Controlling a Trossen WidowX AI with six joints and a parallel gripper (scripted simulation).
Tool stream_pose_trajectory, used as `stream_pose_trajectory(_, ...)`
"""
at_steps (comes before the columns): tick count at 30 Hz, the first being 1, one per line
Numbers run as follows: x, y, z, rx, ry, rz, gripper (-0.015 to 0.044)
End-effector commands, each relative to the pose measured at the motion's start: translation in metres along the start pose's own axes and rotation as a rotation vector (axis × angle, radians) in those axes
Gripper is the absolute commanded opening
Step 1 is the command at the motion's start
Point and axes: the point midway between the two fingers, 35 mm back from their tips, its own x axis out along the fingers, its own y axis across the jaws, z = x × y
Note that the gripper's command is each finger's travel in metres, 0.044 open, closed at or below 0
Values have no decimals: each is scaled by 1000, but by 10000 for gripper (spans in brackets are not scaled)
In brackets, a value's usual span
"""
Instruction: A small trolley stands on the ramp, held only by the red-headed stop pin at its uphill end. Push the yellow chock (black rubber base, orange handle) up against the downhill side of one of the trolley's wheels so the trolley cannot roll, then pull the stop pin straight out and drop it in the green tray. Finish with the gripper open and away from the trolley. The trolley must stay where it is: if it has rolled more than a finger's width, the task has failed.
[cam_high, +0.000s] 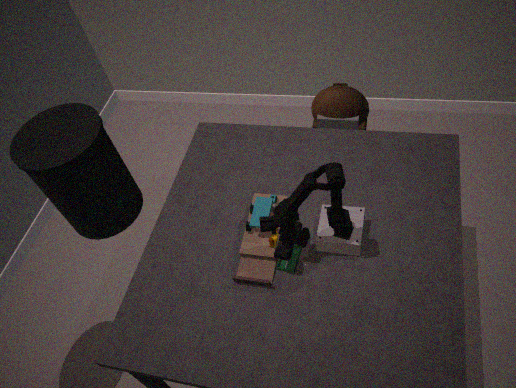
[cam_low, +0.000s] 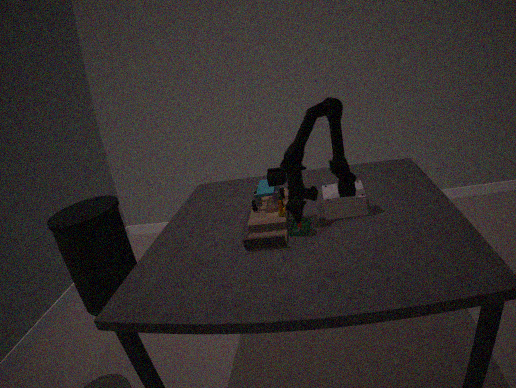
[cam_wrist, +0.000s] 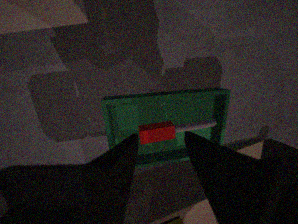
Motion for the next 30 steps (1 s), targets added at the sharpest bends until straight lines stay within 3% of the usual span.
stream_pose_trajectory(1, 0, 0, 0, 0, 1, 0, 269)
stream_pose_trajectory(4, 0, 0, 0, 0, 1, 0, 340)
stream_pose_trajectory(16, -24, -3, 2, -3, -2, -5, 340)
stream_pose_trajectory(20, -35, -5, 2, -3, -2, -5, 440)
stream_pose_trajectory(30, -66, -10, 2, -3, -2, -5, 440)
